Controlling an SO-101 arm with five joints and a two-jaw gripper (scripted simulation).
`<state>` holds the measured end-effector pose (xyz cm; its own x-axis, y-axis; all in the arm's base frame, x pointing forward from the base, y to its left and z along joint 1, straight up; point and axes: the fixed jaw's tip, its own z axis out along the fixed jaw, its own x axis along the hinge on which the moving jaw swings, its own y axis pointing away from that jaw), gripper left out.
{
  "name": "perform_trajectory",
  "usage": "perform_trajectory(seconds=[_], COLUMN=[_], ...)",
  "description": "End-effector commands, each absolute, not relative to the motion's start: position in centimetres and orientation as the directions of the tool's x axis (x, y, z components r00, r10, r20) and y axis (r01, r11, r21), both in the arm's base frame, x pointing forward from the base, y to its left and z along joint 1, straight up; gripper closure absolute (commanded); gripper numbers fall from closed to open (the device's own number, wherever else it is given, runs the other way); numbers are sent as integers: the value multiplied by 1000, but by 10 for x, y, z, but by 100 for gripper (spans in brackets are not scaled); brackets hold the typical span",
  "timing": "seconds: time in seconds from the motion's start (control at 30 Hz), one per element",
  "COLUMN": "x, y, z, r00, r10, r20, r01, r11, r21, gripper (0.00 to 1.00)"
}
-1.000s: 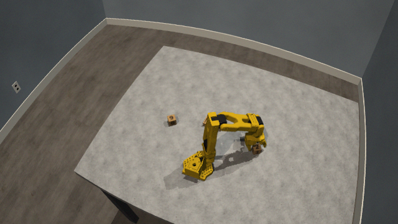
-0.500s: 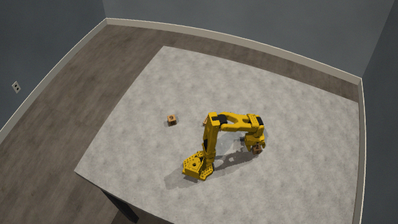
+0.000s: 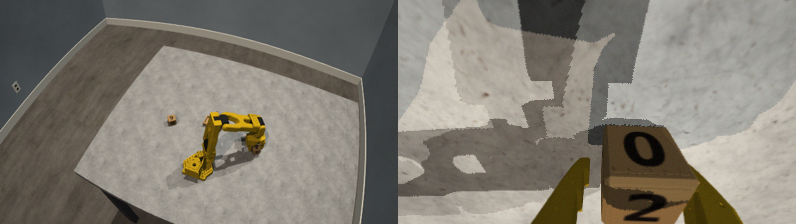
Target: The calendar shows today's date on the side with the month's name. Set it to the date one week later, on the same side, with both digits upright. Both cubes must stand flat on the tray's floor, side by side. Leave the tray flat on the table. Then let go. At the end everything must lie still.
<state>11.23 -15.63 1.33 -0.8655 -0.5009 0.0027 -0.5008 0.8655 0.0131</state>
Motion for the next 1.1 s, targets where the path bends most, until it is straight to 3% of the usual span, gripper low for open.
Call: perform_trajectory(seconds=[0.0,0.73,1.07], x=[115,117,117], y=[-164,-166,-166], z=[19,19,19], r00=[-865,-865,-865], r10=[-502,-502,-502], r20=[-2,-2,-2], r01=[-501,-501,-501], r11=[865,865,865], r21=[-23,-23,-23], gripper=[79,84,99])
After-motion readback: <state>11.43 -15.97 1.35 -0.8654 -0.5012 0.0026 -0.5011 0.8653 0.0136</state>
